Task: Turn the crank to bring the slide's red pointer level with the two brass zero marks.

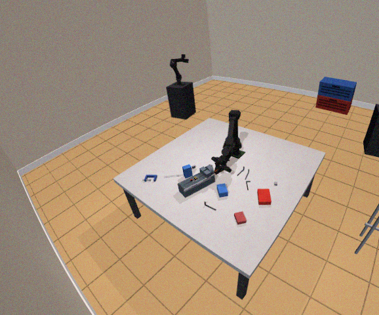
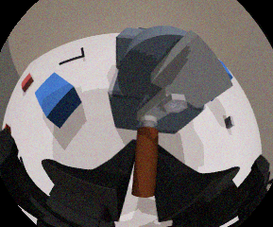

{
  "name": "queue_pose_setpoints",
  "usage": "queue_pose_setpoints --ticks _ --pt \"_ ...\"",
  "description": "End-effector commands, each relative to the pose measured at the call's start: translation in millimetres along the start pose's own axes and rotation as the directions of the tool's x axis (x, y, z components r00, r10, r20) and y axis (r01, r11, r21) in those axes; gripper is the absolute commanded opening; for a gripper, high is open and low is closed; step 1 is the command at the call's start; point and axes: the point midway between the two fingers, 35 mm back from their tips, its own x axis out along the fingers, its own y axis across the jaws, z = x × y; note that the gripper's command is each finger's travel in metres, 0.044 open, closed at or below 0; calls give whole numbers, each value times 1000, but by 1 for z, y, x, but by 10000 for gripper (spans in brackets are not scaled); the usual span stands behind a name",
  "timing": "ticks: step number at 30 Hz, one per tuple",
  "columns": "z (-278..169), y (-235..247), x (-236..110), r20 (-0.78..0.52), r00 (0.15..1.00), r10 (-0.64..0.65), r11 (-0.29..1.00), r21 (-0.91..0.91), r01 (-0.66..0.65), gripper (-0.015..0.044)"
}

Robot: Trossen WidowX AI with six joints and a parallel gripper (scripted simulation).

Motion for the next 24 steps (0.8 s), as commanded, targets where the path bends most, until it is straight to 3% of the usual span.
queue_pose_setpoints --ticks 1,24 --pt "2 9 -3 3 1000 23 1000 -5 -23 0" --pt "7 14 -8 3 1000 24 1000 -4 -24 0"
